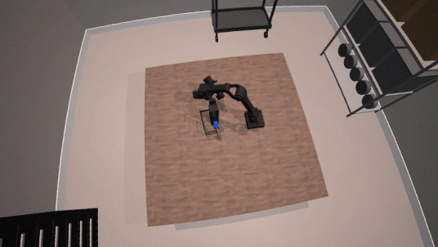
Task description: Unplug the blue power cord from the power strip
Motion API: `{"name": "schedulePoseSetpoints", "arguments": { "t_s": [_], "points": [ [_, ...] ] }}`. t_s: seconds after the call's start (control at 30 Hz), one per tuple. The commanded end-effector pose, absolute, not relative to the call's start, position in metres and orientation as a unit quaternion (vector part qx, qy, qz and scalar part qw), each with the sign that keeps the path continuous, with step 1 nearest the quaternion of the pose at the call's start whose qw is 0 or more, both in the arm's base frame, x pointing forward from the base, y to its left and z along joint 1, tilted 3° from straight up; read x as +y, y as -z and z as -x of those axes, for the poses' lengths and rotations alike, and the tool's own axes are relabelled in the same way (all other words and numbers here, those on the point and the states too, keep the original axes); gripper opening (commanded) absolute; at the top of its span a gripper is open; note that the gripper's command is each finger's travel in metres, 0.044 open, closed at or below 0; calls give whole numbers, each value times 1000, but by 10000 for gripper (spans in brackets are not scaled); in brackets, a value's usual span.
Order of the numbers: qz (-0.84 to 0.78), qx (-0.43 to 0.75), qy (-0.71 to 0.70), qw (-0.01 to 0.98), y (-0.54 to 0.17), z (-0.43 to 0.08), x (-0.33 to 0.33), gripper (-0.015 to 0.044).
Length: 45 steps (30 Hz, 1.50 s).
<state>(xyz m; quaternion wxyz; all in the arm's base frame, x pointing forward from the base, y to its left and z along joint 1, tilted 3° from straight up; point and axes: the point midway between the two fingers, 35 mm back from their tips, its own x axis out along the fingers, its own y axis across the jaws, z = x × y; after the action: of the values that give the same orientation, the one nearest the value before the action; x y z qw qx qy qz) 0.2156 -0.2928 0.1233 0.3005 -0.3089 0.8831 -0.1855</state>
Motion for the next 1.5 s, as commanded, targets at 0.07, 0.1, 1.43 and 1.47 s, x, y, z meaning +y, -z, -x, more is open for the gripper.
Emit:
{"name": "schedulePoseSetpoints", "arguments": {
  "t_s": [0.07, 0.1, 1.43, 1.47],
  "points": [
    [273, 854, 255, 363, -123, -218, -292, 160],
    [265, 846, 270, 377, -123, -219, -292, 160],
    [-110, 331, 468, 812, -205, -369, -249, 160],
    [-106, 329, 461, 818, -208, -374, -244, 160]
  ]
}}
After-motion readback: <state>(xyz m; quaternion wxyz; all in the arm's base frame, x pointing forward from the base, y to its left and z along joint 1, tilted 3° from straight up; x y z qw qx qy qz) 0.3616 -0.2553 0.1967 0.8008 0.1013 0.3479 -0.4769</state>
